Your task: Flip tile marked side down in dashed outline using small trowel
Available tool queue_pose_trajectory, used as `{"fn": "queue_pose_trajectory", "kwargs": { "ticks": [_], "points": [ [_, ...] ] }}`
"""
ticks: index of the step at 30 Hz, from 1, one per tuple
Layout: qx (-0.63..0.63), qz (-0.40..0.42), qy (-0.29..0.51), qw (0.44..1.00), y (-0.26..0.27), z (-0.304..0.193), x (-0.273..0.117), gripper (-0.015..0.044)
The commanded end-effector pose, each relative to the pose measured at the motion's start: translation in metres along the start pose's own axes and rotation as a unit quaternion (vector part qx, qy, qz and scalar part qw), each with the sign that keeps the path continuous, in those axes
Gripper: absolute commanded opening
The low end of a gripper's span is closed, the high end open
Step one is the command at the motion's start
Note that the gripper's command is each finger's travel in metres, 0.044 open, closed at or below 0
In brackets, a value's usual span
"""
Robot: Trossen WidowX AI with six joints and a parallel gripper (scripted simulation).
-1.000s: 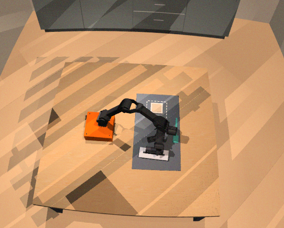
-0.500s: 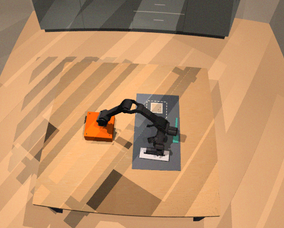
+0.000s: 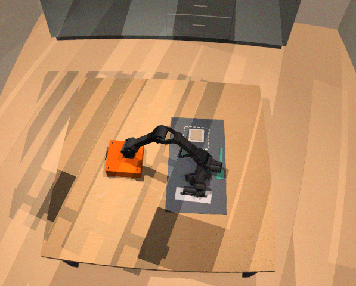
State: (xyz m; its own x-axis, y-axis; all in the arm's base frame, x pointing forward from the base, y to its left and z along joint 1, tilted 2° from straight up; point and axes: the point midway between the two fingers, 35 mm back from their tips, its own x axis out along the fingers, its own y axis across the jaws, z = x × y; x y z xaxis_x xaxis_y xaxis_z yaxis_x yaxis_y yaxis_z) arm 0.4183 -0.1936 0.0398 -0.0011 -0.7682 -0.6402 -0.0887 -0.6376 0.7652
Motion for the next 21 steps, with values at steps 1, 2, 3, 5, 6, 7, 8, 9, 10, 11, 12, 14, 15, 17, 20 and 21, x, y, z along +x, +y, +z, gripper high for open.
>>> {"fn": "queue_pose_trajectory", "kwargs": {
  "ticks": [1,2,3,5,6,7,8,9,10,11,12,14,15,17,20,21],
  "points": [
    [0.005,0.007,0.002,1.0,0.0013,-0.0001,0.0007,0.0],
    [0.005,0.007,0.002,1.0,0.0013,-0.0001,0.0007,0.0026],
    [0.005,0.007,0.002,1.0,0.0013,-0.0001,0.0007,0.0053],
    [0.005,0.007,0.002,1.0,0.0013,-0.0001,0.0007,0.0105],
    [0.005,0.007,0.002,1.0,0.0013,-0.0001,0.0007,0.0131],
    [0.005,0.007,0.002,1.0,0.0013,-0.0001,0.0007,0.0157],
    [0.005,0.007,0.002,1.0,0.0013,-0.0001,0.0007,0.0184],
    [0.005,0.007,0.002,1.0,0.0013,-0.0001,0.0007,0.021],
    [0.005,0.007,0.002,1.0,0.0013,-0.0001,0.0007,0.0236],
    [0.005,0.007,0.002,1.0,0.0013,-0.0001,0.0007,0.0263],
    [0.005,0.007,0.002,1.0,0.0013,-0.0001,0.0007,0.0289],
    [0.005,0.007,0.002,1.0,0.0013,-0.0001,0.0007,0.03],
    [0.005,0.007,0.002,1.0,0.0013,-0.0001,0.0007,0.03],
    [0.005,0.007,0.002,1.0,0.0013,-0.0001,0.0007,0.03],
    [0.005,0.007,0.002,1.0,0.0013,-0.0001,0.0007,0.03],
    [0.005,0.007,0.002,1.0,0.0013,-0.0001,0.0007,0.03]
  ]
}}
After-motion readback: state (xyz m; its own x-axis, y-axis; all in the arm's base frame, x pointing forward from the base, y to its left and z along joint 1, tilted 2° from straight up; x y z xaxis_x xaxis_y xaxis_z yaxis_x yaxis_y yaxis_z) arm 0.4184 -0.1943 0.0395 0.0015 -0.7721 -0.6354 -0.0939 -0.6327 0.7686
